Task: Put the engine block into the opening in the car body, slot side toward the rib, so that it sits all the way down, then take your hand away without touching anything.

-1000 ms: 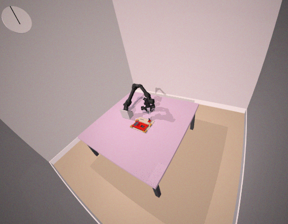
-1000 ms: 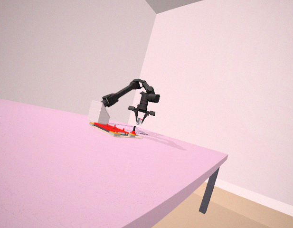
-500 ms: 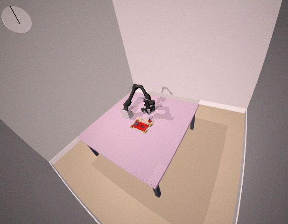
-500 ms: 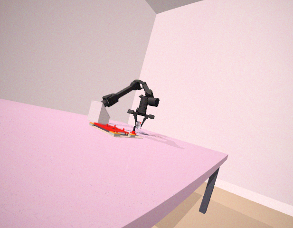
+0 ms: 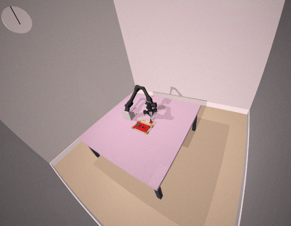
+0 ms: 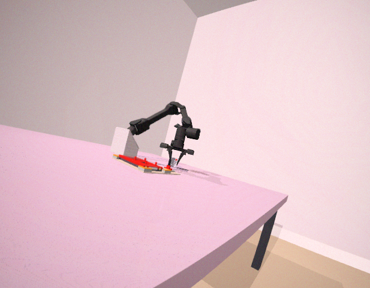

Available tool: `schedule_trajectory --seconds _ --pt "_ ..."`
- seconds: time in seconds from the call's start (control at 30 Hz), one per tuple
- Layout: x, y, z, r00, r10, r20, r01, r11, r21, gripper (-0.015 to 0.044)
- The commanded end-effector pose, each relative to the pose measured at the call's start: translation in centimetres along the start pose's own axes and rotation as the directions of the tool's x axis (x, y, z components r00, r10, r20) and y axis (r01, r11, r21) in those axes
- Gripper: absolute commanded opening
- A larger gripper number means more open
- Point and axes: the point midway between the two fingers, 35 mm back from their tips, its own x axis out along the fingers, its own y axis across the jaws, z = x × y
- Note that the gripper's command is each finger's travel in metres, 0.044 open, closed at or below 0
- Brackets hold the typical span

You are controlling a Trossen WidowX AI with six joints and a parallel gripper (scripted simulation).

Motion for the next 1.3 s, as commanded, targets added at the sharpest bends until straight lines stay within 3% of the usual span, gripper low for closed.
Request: schedule_trajectory --seconds 0.0,0.53,1.07,1.27 --pt "0.9 0.3 0.0 1.000 0.006 0.006 -0.006 1.000 0.009 0.0000" --pt "2.7 0.3 0.1 1.000 0.006 0.006 -0.006 1.000 0.009 0.0000" --pt "2.0 0.1 -0.1 1.000 -0.006 0.002 0.006 1.000 0.014 0.0420" --pt "2.0 0.1 -0.1 1.000 -0.006 0.002 0.006 1.000 0.014 0.0440"
